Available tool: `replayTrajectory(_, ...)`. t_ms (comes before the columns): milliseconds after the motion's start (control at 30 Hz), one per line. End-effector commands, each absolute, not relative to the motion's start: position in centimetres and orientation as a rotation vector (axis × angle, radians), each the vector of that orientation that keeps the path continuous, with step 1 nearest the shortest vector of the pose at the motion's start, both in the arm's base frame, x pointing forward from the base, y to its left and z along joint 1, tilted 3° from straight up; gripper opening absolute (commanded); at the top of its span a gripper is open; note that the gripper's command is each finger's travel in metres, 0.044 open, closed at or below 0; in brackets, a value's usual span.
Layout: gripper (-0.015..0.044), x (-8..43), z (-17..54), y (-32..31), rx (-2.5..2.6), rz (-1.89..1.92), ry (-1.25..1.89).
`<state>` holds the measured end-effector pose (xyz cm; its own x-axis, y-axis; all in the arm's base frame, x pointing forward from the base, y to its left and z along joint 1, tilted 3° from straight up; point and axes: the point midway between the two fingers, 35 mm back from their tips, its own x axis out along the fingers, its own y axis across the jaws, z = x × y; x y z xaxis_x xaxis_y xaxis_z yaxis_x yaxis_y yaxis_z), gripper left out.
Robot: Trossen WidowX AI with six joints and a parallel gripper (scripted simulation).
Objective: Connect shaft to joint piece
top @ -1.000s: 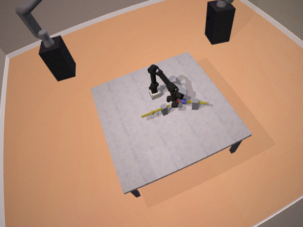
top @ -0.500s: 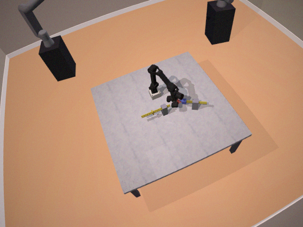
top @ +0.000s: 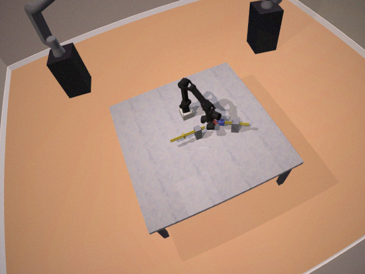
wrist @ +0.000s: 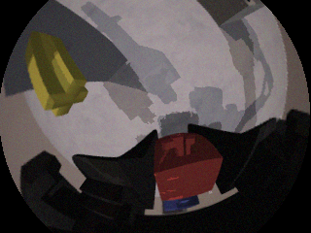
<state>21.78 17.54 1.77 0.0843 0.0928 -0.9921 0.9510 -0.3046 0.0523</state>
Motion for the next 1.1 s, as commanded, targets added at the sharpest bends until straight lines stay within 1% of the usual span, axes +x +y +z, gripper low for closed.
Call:
replayTrajectory(0, 0.0147, 21.8, 1.8, 17.5, 1.545, -1.326, 1.073)
replayTrajectory(133, 0.0147, 21.8, 1.8, 17.5, 1.545, -1.326, 1.073)
replayTrajectory(300, 0.0016, 21.8, 1.8, 17.5, 1.545, -1.326, 1.073)
replayTrajectory(333, 0.0, 21.8, 1.8, 17.5, 1.545, -1.326, 1.073)
replayTrajectory(533, 0.0, 21.8, 1.8, 17.5, 1.531, -1.322, 1.076)
replayTrajectory(1067, 0.0, 22.9, 2.5, 17.2, 1.258, -1.234, 1.122)
